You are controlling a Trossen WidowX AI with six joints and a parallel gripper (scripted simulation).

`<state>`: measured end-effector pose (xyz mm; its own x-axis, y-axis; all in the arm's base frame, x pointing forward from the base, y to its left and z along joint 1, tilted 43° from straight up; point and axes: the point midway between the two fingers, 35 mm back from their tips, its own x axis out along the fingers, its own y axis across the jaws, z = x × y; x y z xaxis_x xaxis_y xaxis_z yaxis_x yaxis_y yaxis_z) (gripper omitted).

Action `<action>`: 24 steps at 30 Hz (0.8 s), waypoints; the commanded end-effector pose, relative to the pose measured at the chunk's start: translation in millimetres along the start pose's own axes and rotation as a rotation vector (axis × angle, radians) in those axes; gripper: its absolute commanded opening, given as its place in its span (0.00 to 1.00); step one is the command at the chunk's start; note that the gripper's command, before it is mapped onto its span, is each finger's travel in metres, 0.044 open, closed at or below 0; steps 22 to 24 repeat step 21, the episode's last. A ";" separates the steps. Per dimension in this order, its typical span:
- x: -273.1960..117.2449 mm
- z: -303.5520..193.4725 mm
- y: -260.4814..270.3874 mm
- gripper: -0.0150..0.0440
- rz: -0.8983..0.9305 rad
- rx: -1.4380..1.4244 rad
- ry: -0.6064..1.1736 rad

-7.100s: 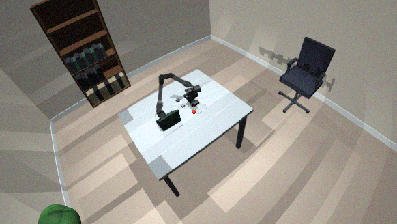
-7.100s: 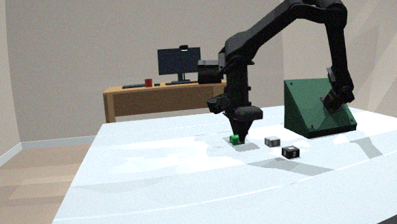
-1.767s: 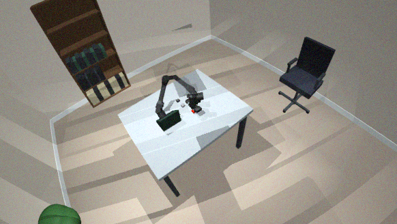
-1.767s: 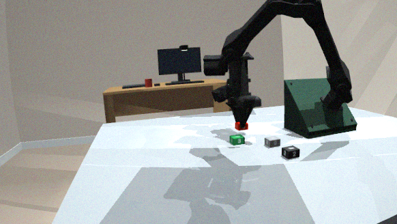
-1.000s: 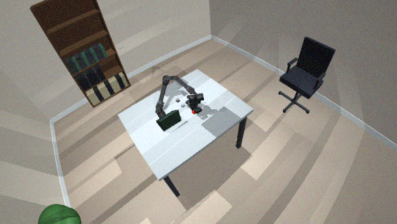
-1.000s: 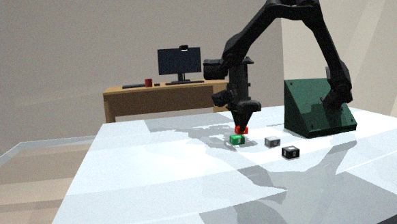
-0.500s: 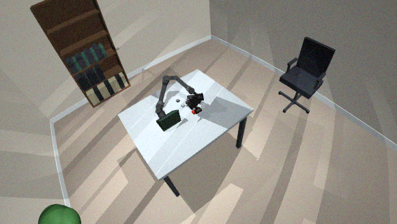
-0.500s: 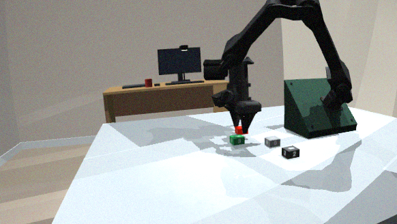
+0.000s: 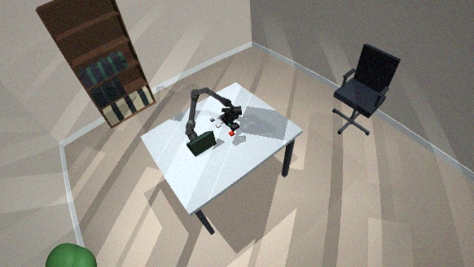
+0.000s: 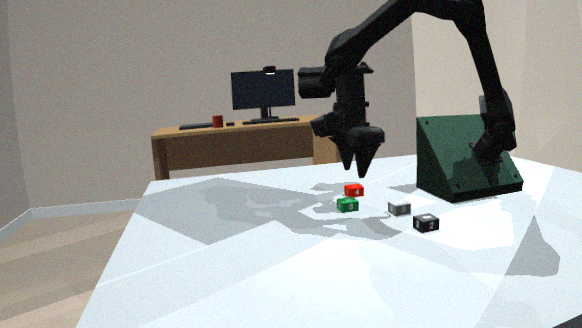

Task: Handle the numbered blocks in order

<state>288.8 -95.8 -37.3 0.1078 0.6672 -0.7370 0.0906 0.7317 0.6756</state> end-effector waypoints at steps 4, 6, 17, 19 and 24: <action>-34.5 12.3 106.4 0.93 -0.018 -0.016 -0.005; -43.5 7.0 140.9 0.93 -0.017 -0.016 -0.006; -75.4 -58.4 272.1 0.93 0.014 -0.018 0.000; -75.4 -58.4 272.1 0.93 0.014 -0.018 0.000; -75.4 -58.4 272.1 0.93 0.014 -0.018 0.000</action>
